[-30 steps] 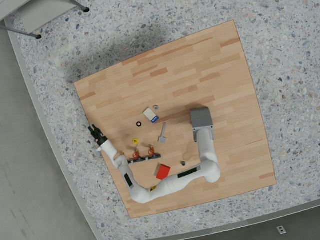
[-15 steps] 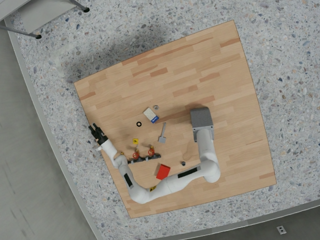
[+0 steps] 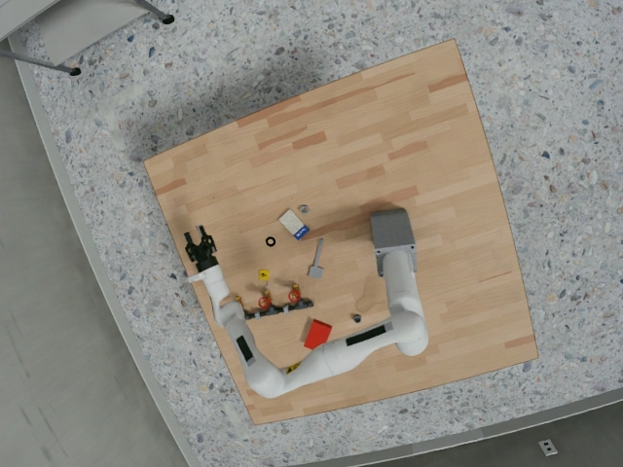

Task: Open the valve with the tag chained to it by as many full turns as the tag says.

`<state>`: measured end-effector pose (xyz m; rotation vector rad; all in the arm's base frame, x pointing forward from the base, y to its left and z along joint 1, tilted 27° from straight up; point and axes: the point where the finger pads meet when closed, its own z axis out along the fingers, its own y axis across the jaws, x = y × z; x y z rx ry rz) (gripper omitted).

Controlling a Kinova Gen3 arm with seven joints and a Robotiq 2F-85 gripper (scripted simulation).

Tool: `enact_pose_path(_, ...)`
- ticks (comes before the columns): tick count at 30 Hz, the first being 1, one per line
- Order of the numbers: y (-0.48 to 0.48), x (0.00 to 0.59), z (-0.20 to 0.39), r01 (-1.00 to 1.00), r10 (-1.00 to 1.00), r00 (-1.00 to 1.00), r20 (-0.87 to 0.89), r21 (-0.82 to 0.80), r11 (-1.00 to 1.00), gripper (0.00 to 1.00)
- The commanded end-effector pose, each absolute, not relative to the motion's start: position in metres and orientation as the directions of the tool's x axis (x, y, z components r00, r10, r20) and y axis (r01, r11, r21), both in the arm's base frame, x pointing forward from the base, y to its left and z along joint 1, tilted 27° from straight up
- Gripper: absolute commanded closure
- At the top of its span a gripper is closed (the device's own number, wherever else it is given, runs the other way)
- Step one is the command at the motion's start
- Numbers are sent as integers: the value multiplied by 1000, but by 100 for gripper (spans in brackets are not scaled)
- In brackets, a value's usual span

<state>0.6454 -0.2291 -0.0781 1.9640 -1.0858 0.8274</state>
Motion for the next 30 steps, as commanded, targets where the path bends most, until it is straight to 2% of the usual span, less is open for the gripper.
enact_pose_path(1,-231,620,-92,-932,-540,346,767,215,-293,0)
enact_pose_path(7,-213,571,-117,-994,-760,100,642,90,-56,0)
enact_pose_path(9,-213,571,-117,-994,-760,100,642,90,-56,0)
enact_pose_path(15,-172,531,-130,-966,-867,-222,446,22,259,0)
enact_pose_path(24,-94,506,-111,-740,-742,-653,152,80,668,0)
enact_pose_path(26,-94,506,-111,-740,-742,-653,152,80,668,0)
enact_pose_path(30,-60,505,-90,-593,-606,-794,51,154,790,0)
